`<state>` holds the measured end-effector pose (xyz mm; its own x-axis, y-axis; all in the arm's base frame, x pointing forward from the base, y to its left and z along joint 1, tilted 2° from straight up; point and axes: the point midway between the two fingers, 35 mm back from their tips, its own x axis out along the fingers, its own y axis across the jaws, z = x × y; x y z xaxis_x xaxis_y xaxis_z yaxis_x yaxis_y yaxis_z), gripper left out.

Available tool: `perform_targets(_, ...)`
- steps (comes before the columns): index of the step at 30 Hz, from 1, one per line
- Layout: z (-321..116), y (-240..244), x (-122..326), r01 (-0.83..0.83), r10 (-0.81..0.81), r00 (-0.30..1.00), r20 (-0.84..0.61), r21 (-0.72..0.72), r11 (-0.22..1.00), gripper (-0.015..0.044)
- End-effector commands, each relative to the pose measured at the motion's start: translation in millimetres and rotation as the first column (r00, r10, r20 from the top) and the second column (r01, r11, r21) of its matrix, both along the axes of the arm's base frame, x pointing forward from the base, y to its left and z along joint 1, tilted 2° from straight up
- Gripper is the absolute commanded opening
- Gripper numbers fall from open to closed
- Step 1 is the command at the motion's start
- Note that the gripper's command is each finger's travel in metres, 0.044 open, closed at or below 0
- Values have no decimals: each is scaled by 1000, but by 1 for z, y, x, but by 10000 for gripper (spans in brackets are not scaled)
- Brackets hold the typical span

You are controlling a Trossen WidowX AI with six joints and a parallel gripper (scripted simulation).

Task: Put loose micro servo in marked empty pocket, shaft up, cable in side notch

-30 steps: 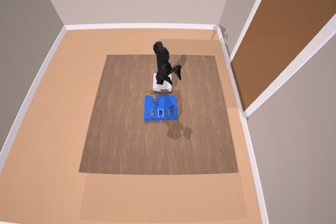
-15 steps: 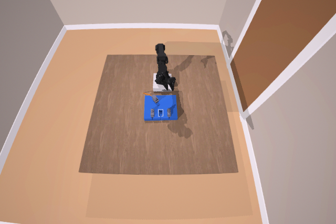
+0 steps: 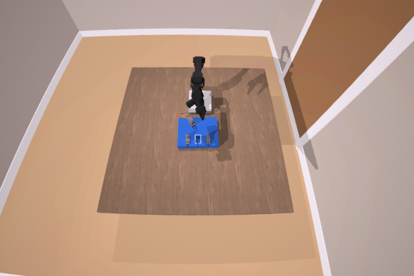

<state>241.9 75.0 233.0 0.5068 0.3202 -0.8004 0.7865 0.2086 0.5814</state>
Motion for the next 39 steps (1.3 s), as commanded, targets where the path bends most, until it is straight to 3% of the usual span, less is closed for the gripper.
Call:
perform_targets(1, -14, -10, 0, 93, -93, 993, -74, 2, 996, 440)
perform_targets(12, -55, -40, -4, 378, -372, 883, -288, -35, 925, 440)
perform_targets(25, -98, -74, -23, 657, -646, 602, -469, -168, 735, 440)
perform_targets(32, -117, -90, -38, 757, -750, 407, -521, -267, 597, 440)
perform_targets(39, -124, -92, -39, 764, -758, 388, -524, -277, 583, 440)
